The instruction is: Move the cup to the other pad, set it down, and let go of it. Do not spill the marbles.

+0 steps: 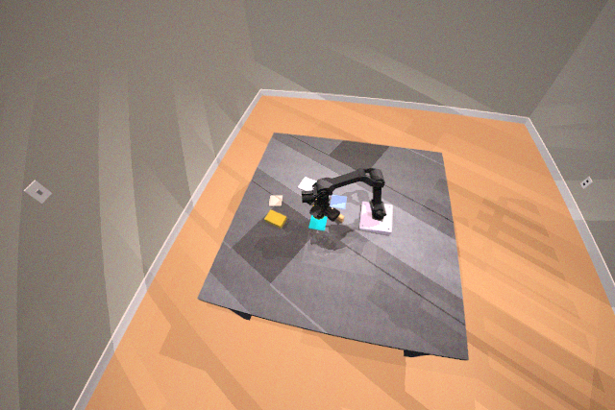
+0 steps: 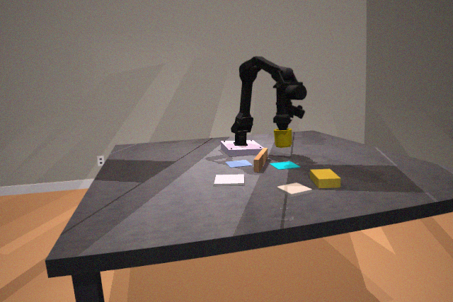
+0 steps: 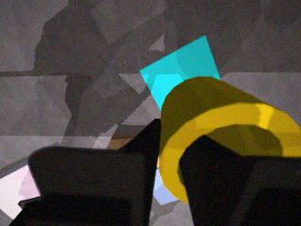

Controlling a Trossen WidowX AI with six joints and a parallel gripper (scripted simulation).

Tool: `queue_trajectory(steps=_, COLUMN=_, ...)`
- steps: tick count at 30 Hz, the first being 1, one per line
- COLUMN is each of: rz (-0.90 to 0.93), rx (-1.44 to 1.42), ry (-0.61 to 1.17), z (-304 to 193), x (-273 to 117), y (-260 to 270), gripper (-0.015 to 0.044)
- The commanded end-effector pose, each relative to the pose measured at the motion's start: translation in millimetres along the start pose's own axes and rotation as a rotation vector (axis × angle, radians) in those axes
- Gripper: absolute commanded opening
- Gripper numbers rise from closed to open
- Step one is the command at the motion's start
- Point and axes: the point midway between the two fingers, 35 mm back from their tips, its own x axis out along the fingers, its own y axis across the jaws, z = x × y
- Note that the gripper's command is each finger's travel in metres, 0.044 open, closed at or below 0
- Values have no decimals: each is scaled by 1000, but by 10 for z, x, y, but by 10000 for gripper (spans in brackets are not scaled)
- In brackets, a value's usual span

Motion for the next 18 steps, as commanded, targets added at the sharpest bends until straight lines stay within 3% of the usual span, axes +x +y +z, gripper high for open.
queue_trajectory(steps=1, rz=-5, rx=3, ry=4, z=42, x=-1, y=-14, gripper=0)
queue_trajectory(steps=18, rz=-5, rx=3, ry=3, z=54, x=208, y=-18, gripper=0)
